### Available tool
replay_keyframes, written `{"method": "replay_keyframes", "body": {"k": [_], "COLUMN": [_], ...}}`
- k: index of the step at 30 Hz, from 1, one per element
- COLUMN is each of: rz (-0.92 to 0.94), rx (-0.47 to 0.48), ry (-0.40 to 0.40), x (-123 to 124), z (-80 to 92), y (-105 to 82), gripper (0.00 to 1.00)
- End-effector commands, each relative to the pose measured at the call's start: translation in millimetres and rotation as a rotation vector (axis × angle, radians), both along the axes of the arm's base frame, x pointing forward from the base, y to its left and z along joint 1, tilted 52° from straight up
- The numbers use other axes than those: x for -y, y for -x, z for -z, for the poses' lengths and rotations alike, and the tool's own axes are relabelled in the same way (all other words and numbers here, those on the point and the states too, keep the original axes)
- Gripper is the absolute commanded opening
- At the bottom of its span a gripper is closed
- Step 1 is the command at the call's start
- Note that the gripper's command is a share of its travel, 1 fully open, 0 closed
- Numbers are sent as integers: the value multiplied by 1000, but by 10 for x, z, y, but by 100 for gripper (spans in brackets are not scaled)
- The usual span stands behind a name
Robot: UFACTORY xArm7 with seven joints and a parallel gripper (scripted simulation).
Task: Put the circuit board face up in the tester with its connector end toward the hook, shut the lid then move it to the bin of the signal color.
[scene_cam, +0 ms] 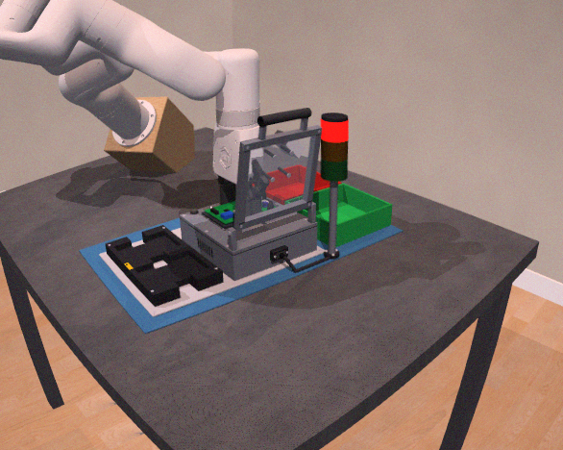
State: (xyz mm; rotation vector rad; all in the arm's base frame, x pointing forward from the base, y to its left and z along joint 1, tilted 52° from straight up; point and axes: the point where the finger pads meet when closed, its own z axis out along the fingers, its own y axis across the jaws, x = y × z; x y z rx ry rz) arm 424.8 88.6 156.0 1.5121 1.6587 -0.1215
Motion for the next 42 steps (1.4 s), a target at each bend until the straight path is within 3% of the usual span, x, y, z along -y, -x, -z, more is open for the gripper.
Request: {"method": "replay_keyframes", "body": {"k": [1, 42], "rz": [-3, -3], "rx": [2, 2], "ry": [-1, -1], "x": [-16, -27], "z": [-7, -18], "y": [-2, 7], "gripper": [81, 79]}}
